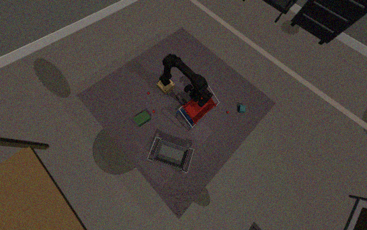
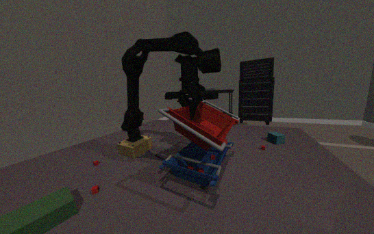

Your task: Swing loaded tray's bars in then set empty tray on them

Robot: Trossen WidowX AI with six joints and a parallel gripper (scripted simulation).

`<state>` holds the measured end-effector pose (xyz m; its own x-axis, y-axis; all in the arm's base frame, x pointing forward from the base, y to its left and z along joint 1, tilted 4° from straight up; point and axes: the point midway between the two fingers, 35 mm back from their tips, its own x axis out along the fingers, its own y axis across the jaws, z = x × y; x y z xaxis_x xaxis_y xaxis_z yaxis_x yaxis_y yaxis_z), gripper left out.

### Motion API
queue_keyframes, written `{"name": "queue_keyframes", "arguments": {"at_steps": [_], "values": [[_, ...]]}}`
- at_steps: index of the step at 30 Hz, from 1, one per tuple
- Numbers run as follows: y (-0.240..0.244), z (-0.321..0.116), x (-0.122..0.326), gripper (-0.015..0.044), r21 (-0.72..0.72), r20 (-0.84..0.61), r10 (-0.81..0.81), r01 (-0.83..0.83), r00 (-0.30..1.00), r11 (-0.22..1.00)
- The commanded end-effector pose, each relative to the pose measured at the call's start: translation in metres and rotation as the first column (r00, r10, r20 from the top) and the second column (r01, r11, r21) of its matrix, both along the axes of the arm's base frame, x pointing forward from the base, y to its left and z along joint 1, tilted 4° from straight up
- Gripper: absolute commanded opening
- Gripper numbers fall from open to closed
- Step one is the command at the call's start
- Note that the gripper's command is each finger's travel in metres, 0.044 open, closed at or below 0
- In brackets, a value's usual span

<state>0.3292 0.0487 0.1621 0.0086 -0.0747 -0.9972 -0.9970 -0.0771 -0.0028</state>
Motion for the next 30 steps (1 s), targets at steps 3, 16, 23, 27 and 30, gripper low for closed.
{"name": "queue_keyframes", "arguments": {"at_steps": [3,16,23,27,30], "values": [[0.0,0.0052,0.0009,0.0,0.002,0.02,-0.001,0.001,1.0,1.0],[-0.0003,0.0053,0.0011,0.0,0.002,0.02,-0.001,0.001,1.0,1.0],[-0.0003,0.0053,0.0011,0.0,0.002,0.02,-0.001,0.001,1.0,1.0],[-0.0005,0.0028,0.0014,0.0,0.002,0.02,-0.001,0.001,1.0,1.0],[-0.0007,-0.0014,0.0018,0.0,0.002,0.02,-0.001,0.001,1.0,1.0]]}}
